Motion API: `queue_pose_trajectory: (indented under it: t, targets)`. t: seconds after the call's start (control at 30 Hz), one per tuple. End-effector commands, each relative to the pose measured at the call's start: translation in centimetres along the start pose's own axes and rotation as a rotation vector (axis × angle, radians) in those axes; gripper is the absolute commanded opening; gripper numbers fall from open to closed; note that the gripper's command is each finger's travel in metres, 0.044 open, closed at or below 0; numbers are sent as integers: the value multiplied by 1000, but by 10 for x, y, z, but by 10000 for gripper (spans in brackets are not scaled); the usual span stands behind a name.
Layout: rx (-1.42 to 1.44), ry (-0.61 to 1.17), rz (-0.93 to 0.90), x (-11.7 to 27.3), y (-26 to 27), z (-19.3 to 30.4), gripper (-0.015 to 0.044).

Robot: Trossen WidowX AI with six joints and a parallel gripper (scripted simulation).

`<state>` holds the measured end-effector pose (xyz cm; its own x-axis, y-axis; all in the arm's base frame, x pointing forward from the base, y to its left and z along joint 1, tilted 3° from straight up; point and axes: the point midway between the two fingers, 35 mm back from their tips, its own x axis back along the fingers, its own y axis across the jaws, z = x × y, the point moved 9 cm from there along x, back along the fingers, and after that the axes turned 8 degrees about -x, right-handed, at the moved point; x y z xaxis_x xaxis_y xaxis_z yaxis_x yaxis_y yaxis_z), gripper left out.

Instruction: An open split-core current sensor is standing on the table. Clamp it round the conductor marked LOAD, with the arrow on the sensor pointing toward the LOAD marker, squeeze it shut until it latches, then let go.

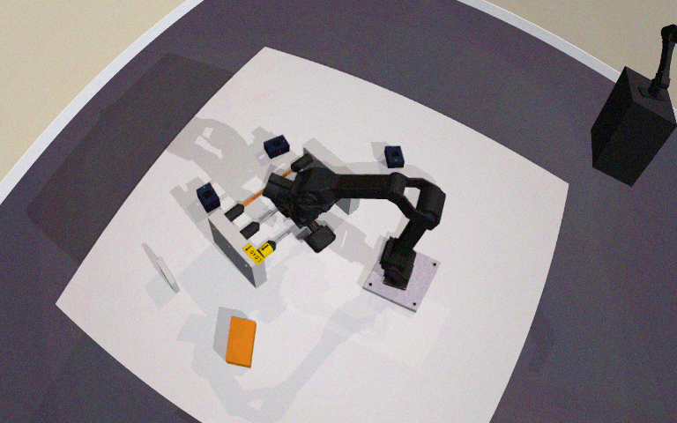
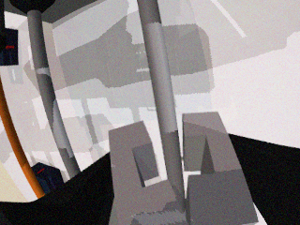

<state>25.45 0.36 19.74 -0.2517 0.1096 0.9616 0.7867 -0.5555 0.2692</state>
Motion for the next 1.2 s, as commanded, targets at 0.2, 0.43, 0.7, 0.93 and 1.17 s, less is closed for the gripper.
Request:
queue_pose_trajectory:
  t: [0.2, 0.43, 0.7, 0.93, 1.17]
  targets:
    - [0, 3, -3, 1, 0, 0, 0]
    - [0, 0, 0, 0, 0, 0, 184]
    - [0, 0, 0, 0, 0, 0, 394]
    - [10, 6, 186, 18, 17, 5, 440]
    - [10, 7, 189, 10, 16, 6, 440]
